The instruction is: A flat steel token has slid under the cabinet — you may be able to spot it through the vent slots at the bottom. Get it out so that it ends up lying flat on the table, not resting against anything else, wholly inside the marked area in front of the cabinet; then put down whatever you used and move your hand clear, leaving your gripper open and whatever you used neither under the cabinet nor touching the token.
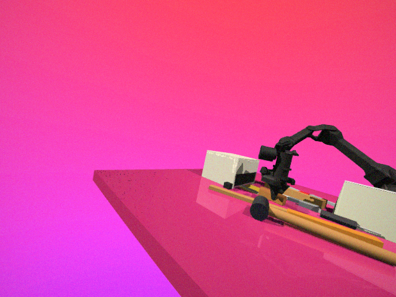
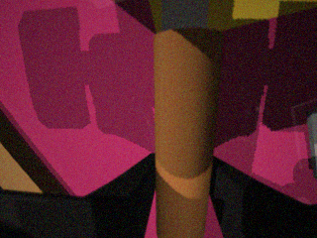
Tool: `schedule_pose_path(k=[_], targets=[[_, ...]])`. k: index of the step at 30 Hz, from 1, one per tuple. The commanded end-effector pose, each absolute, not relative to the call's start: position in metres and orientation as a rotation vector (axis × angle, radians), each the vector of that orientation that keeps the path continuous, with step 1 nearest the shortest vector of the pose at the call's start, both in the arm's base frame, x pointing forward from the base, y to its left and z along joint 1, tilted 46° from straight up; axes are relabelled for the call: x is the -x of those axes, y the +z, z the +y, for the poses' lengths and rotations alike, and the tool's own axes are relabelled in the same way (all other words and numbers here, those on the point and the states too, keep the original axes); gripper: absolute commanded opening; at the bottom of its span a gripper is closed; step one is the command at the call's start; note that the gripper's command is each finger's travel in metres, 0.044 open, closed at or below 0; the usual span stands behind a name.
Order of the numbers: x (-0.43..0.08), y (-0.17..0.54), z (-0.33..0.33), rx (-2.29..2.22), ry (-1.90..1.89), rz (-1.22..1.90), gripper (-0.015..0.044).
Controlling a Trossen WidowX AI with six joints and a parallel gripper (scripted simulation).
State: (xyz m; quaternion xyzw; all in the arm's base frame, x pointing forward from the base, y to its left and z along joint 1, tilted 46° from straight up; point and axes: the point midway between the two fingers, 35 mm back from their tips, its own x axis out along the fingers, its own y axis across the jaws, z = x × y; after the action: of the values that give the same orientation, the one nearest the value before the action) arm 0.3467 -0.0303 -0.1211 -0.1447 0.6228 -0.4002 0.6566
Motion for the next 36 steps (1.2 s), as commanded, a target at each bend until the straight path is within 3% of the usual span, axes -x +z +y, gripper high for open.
schedule_pose_path(k=[1,36], targets=[[-0.353,-0.121,-0.032,0.326,-0.904,1.411,0.0000],[-0.388,-0.113,-0.043,0.326,-0.905,1.409,0.0000]])
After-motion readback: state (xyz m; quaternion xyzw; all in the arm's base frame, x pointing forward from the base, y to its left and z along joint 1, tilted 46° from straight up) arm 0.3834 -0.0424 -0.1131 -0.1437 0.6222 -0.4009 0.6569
